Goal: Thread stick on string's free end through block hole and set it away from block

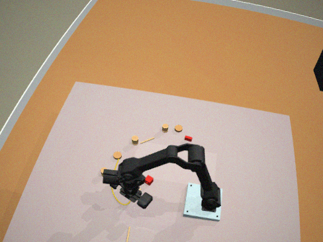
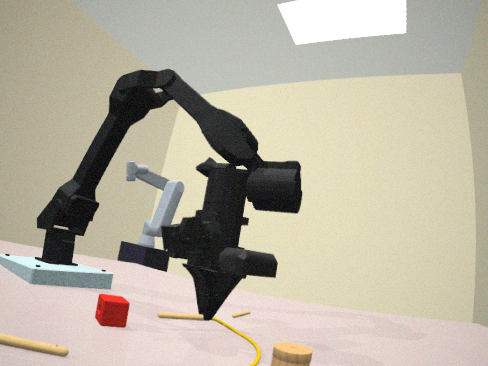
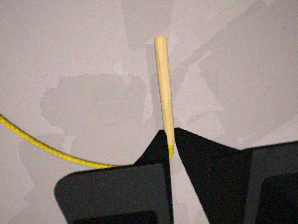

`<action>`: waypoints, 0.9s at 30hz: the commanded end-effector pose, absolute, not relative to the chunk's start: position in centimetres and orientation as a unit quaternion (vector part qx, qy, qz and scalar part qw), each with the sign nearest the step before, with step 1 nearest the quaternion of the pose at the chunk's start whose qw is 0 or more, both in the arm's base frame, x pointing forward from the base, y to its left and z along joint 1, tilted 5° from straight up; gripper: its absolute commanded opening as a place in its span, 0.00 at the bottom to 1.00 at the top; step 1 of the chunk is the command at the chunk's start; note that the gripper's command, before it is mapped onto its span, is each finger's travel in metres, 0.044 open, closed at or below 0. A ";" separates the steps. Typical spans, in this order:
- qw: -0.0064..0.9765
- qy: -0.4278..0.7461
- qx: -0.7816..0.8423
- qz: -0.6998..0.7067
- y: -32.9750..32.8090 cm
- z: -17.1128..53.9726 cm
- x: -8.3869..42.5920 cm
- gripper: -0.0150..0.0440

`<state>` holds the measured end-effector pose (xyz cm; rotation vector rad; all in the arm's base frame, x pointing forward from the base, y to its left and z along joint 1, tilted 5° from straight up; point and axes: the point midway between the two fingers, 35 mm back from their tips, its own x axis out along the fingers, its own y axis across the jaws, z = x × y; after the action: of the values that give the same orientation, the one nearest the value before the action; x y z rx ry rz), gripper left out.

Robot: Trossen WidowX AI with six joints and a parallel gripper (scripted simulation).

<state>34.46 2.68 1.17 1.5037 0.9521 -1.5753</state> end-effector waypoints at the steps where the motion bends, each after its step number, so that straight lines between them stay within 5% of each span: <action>1: 0.376 0.371 0.586 -0.614 2.0 1.2 34.2 0.25; 27: 0.375 0.372 0.587 -0.613 -0.9 1.3 32.3 0.25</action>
<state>32.61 -0.45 1.28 1.5059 0.9544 -1.5739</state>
